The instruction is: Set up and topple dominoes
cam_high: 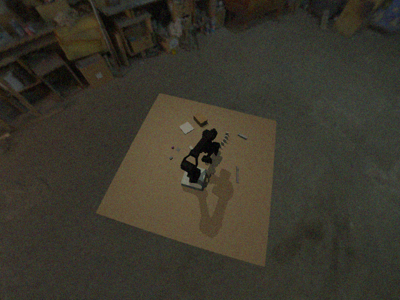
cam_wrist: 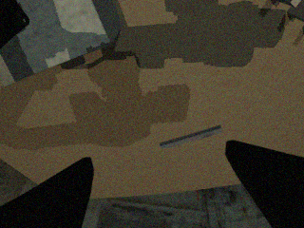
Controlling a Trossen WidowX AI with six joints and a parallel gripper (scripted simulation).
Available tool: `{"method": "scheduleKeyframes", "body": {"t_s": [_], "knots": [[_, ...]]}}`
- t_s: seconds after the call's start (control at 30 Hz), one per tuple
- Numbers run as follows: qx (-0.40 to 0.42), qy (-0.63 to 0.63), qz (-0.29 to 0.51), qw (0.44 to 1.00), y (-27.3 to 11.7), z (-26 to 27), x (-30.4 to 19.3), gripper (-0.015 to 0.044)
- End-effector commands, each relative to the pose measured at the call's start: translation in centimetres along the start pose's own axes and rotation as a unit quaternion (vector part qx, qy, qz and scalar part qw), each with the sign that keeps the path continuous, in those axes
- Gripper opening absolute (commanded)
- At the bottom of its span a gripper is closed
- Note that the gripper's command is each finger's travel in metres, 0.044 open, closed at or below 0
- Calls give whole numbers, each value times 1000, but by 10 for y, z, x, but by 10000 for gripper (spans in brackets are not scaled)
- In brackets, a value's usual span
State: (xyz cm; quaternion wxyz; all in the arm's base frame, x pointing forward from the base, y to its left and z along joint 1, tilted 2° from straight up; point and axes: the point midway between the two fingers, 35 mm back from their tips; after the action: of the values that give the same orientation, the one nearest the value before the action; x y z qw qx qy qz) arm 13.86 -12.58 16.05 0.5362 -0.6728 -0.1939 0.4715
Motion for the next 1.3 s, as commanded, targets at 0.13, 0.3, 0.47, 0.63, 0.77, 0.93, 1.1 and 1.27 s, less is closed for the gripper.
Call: {"method": "scheduleKeyframes", "body": {"t_s": [0.13,0.3,0.47,0.63,0.77,0.93,1.1,1.27], "knots": [[-29,41,-49,998,-3,-28,50,440],[-44,91,-128,987,-10,-51,132,440],[-25,131,-204,970,-17,-56,217,440],[4,152,-250,956,-21,-46,276,440],[4,152,-250,956,-23,-41,281,440],[4,152,-250,956,0,-44,295,440],[4,152,-250,956,34,-45,312,440],[4,152,-250,956,35,-47,312,440]]}}
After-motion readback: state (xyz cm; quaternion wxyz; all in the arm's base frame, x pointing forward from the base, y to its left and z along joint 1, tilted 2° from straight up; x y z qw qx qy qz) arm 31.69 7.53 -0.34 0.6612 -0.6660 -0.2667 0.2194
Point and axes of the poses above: the point midway between the two fingers, 35 mm back from their tips, its own y axis out along the fingers, its own z axis across the jaws, x = y × z, and after that the axes turned 10 degrees about y, right-handed
